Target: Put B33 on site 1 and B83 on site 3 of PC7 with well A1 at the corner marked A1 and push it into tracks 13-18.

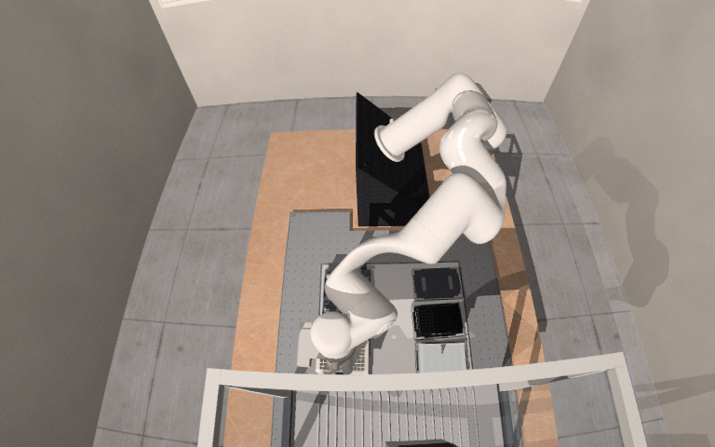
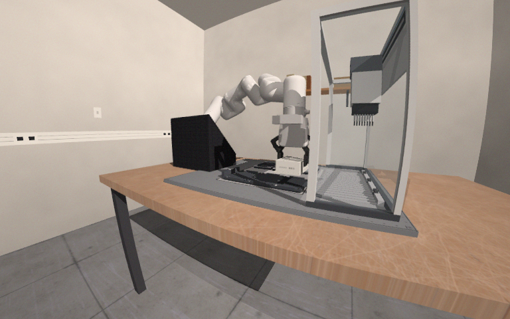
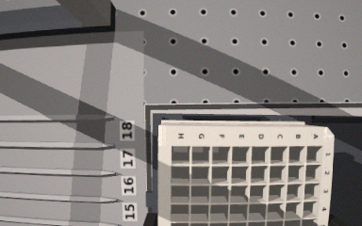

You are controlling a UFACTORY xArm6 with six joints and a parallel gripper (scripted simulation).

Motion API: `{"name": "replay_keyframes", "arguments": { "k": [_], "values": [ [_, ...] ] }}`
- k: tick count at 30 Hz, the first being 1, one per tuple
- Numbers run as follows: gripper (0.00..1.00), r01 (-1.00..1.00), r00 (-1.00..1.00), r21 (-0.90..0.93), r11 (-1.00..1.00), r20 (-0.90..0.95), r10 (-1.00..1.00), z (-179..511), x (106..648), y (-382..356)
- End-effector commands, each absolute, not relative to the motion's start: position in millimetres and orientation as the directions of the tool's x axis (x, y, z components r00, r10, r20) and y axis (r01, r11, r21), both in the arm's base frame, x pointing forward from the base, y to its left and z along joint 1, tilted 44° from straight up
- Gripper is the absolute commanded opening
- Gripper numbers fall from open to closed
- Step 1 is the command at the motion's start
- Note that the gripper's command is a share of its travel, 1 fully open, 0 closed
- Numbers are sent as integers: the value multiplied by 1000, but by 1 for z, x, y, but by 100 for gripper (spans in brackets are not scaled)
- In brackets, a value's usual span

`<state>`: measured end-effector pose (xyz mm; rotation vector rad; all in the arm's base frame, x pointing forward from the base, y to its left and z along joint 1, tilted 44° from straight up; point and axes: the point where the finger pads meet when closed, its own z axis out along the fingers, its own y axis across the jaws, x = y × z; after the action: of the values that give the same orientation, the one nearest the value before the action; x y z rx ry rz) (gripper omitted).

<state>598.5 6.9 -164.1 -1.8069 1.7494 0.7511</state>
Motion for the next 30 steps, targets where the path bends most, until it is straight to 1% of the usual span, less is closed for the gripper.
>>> {"name": "replay_keyframes", "arguments": {
  "k": [1, 16, 30],
  "values": [
    [0, -999, 18, 12, -37, -696, -717, -168, 600, 11],
    [0, -999, 18, 12, -37, -697, -717, -184, 599, 26],
    [0, -999, 18, 12, -37, -697, -717, -184, 599, 26]
  ]
}}
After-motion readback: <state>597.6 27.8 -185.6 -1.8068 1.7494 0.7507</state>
